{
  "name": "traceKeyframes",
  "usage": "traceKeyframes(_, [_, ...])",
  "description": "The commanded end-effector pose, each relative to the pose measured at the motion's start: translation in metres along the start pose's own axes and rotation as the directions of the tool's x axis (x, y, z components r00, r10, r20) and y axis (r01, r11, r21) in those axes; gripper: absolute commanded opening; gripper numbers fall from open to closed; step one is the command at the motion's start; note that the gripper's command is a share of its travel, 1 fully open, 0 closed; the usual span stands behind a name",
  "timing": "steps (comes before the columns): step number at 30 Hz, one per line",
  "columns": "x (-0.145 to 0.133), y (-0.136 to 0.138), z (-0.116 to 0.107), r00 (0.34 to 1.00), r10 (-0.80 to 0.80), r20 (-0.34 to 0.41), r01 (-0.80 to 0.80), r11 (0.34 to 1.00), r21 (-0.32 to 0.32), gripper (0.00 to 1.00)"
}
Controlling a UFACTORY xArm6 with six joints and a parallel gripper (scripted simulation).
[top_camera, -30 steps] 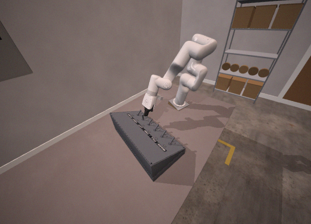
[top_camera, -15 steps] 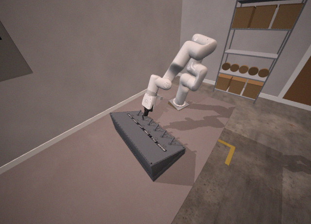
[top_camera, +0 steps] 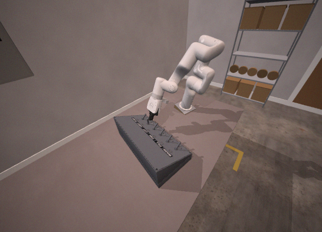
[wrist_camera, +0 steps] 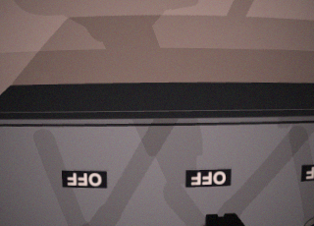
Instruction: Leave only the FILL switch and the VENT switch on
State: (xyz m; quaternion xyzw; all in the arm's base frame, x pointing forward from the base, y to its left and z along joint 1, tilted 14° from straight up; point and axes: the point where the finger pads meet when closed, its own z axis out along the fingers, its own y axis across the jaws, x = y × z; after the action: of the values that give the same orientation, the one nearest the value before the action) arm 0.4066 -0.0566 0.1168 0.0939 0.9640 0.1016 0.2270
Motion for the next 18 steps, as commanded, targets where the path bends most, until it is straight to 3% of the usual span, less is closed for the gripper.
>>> traceKeyframes(1, [0.001,0.000,-0.001,1.000,0.000,0.003,0.000,1.000,0.000,0.00])
traceKeyframes(18, [0.012,0.000,-0.003,1.000,0.000,0.003,0.000,1.000,0.000,0.00])
